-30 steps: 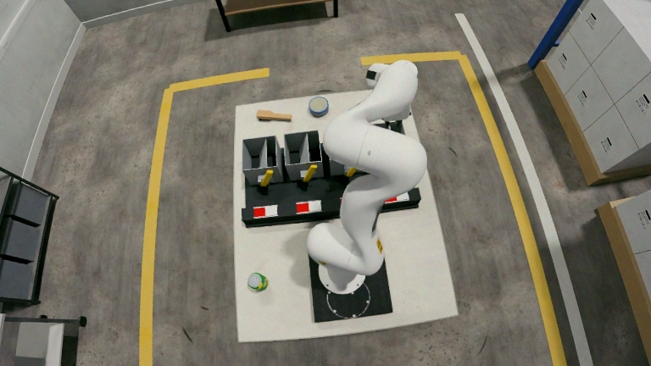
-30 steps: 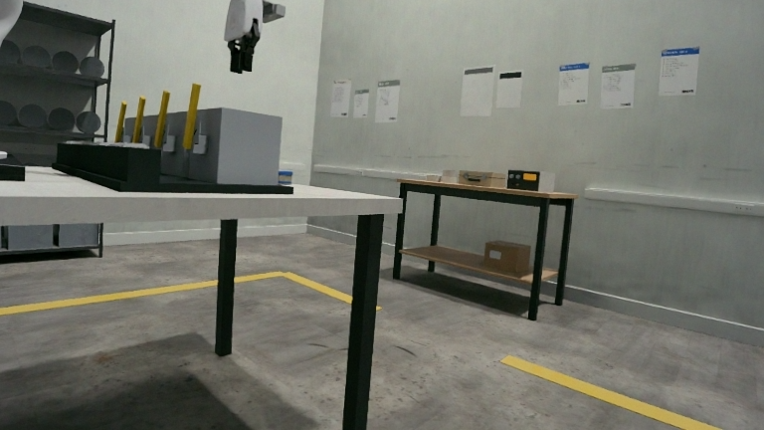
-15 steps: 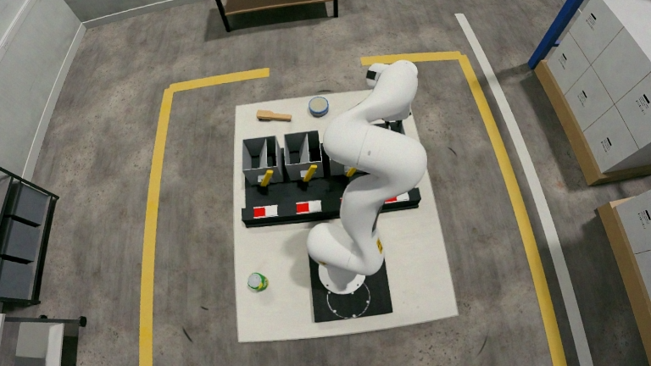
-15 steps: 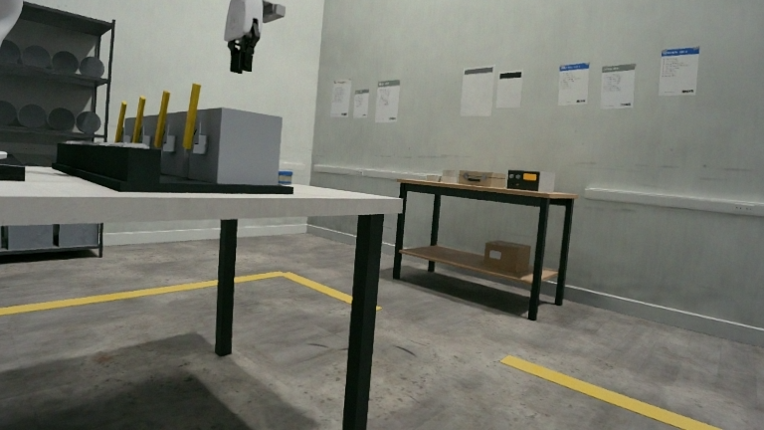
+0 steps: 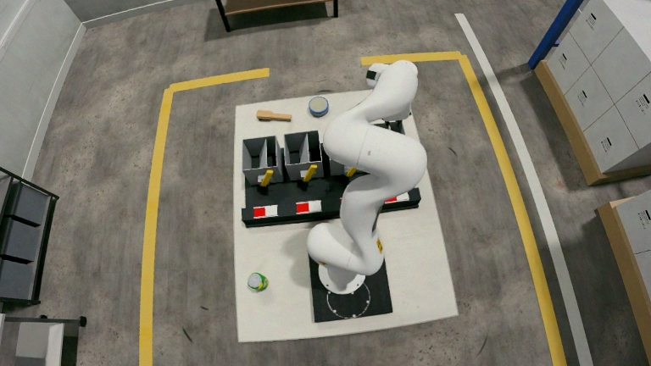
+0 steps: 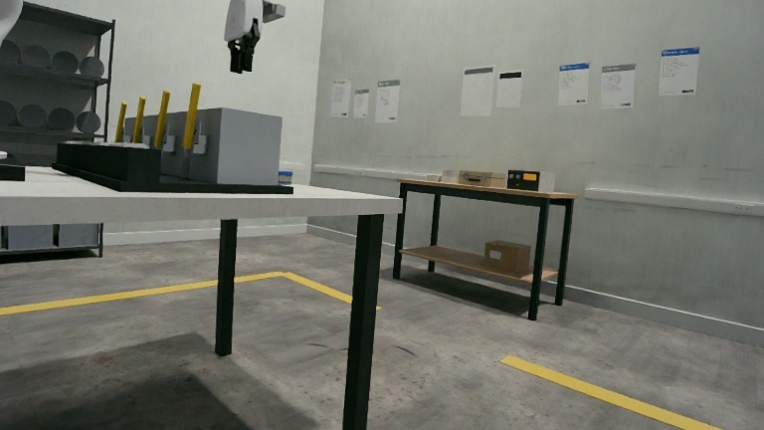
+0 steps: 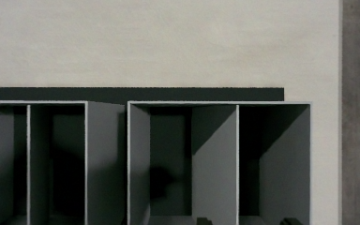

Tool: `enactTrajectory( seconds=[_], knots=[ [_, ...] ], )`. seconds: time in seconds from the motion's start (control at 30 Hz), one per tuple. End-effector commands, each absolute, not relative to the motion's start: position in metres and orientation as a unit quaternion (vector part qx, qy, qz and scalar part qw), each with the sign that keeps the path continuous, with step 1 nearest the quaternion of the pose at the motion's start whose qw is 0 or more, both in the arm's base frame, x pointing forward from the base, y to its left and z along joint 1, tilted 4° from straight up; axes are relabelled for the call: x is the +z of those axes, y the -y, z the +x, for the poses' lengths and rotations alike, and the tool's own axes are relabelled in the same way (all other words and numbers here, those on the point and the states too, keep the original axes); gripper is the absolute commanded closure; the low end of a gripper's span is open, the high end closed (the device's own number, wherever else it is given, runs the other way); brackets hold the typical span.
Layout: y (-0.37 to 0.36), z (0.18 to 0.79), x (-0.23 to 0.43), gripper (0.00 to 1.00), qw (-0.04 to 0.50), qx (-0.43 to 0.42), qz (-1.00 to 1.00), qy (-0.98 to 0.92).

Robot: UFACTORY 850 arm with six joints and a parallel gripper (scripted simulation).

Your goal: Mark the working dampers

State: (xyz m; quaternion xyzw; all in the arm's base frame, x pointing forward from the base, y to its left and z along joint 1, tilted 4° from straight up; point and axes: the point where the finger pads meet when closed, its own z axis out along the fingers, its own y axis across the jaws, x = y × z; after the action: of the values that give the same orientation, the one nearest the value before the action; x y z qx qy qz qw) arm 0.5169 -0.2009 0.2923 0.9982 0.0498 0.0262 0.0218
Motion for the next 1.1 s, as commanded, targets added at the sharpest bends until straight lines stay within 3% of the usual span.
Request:
enactTrajectory(
  seconds=[0.0, 0.23, 0.33, 0.73, 1.07],
  knots=[
    [0.201, 0.518, 0.293, 0.61, 0.022, 0.027, 0.998, -0.05],
    [0.204, 0.513, 0.292, 0.61, 0.017, 0.026, 0.998, -0.05],
    [0.221, 0.478, 0.282, 0.61, -0.019, 0.024, 0.998, -0.051],
    [0.25, 0.418, 0.266, 0.61, -0.081, 0.021, 0.995, -0.052],
    [0.254, 0.409, 0.264, 0.61, -0.091, 0.021, 0.994, -0.053]
  ],
)
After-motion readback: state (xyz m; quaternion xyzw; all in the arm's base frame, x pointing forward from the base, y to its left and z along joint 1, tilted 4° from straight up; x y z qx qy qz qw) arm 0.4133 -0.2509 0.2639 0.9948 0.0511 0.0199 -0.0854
